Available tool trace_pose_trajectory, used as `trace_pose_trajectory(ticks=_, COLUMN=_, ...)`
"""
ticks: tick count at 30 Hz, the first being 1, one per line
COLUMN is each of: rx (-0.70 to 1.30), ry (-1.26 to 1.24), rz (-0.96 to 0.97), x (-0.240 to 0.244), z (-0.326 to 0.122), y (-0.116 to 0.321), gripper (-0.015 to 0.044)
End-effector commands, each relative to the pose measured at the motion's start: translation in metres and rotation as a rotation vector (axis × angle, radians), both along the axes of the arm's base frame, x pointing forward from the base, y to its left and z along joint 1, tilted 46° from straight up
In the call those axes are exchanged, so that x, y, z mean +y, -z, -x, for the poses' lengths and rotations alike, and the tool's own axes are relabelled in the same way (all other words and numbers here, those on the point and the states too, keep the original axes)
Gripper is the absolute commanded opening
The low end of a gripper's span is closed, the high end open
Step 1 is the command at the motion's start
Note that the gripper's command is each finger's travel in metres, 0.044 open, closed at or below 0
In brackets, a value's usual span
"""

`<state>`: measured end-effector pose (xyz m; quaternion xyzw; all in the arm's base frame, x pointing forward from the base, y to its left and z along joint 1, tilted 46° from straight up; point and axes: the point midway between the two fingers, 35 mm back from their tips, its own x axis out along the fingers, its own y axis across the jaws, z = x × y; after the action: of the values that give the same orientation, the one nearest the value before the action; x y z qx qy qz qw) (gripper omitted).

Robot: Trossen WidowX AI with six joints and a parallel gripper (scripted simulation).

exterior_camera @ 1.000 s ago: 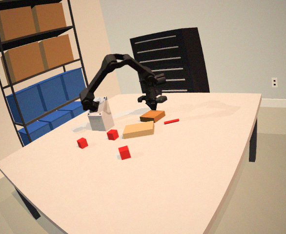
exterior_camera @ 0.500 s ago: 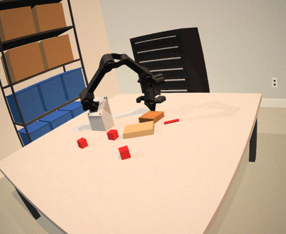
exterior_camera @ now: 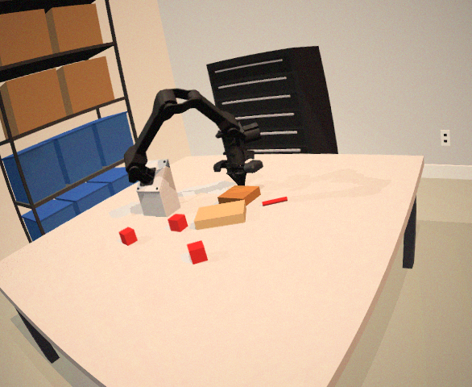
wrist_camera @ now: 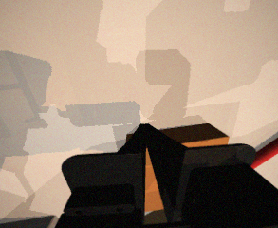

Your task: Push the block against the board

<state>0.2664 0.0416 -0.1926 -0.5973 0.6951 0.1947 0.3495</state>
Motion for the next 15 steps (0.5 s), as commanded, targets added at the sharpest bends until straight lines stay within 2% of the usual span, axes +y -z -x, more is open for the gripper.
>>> trace_pose_trajectory(ticks=1, rx=0.016, ry=0.008, rz=0.018, x=-0.012, z=0.006, y=-0.004, gripper=0.0)
trace_pose_trajectory(ticks=15, rx=0.017, ry=0.008, rz=0.019, x=-0.025, z=0.008, y=-0.017, gripper=0.0)
